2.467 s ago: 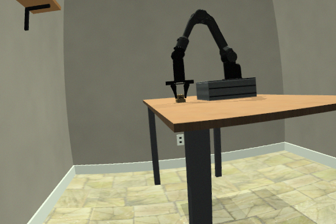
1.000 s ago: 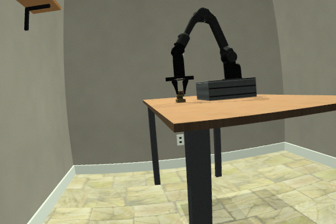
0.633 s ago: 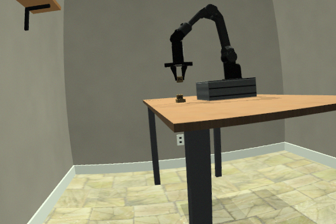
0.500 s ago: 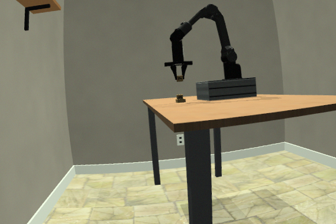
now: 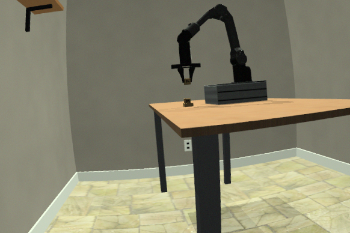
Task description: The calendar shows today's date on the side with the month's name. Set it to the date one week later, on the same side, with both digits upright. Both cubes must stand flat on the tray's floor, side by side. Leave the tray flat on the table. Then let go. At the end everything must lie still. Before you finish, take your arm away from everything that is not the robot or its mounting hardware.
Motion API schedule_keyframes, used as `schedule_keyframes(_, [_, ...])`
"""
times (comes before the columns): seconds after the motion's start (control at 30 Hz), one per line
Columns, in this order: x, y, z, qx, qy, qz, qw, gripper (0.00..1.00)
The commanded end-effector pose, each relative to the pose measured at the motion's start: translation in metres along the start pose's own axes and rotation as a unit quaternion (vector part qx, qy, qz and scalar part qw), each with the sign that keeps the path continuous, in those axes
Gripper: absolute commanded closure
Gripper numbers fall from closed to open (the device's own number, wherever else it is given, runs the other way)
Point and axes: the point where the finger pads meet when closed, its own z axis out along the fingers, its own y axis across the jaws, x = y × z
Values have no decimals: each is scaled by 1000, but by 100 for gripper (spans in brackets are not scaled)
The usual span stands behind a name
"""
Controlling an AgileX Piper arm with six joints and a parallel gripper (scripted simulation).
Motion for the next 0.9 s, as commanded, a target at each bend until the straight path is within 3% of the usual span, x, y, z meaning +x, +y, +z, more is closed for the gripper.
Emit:
schedule_keyframes(0.0, [0,1,0,-1,0,-6,1000,64])
schedule_keyframes(0.53, [0,1,-1,-1,0,-201,980,64])
schedule_keyframes(0.7, [0,1,-1,-1,0,-341,940,64])
schedule_keyframes(0.87, [0,1,-1,-1,0,-502,865,64])
